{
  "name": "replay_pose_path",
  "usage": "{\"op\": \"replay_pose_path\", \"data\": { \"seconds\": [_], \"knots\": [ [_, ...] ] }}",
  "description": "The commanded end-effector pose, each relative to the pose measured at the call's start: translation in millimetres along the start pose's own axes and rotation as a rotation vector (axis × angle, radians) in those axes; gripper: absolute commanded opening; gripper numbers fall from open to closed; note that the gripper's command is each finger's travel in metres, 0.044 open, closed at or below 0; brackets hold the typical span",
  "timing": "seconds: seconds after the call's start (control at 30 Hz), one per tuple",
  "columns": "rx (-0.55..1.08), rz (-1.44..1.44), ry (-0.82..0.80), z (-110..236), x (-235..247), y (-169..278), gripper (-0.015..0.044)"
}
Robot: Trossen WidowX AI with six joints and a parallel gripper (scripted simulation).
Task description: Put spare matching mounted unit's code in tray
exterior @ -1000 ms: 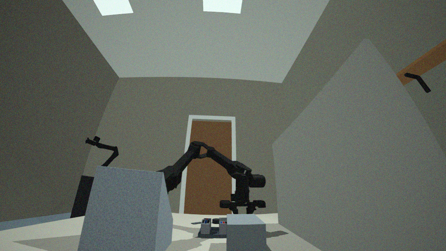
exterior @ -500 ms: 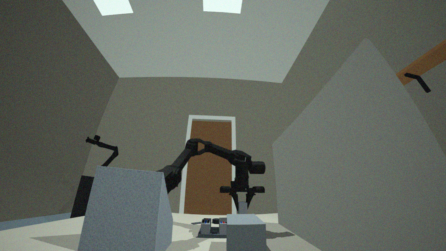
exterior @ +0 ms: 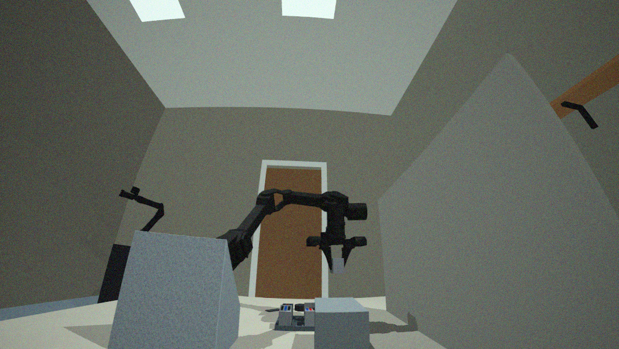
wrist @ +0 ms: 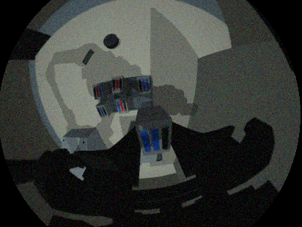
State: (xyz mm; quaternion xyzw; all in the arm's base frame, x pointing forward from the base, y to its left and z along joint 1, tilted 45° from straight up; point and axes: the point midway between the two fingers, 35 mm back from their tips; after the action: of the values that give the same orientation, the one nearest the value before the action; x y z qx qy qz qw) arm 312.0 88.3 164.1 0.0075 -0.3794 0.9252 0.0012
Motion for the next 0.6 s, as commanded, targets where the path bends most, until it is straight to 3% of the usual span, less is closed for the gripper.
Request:
{"op": "replay_pose_path", "data": {
  "seconds": [0.0,0.57],
  "knots": [
    [0.003,0.001,0.002,3.3,-7.8,10.9,0.0000],
    [0.039,-0.005,0.011,12.3,-52.1,113.5,0.0000]
  ]
}}
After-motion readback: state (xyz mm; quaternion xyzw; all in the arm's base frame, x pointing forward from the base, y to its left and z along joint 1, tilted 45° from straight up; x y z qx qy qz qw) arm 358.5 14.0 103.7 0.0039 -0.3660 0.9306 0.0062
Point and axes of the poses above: the point midway between the two fingers, 35 mm back from their tips, its own z axis back along the fingers, its own x axis across the jaws, y = z × x, and after that the axes turned 5 degrees about -z, right-handed
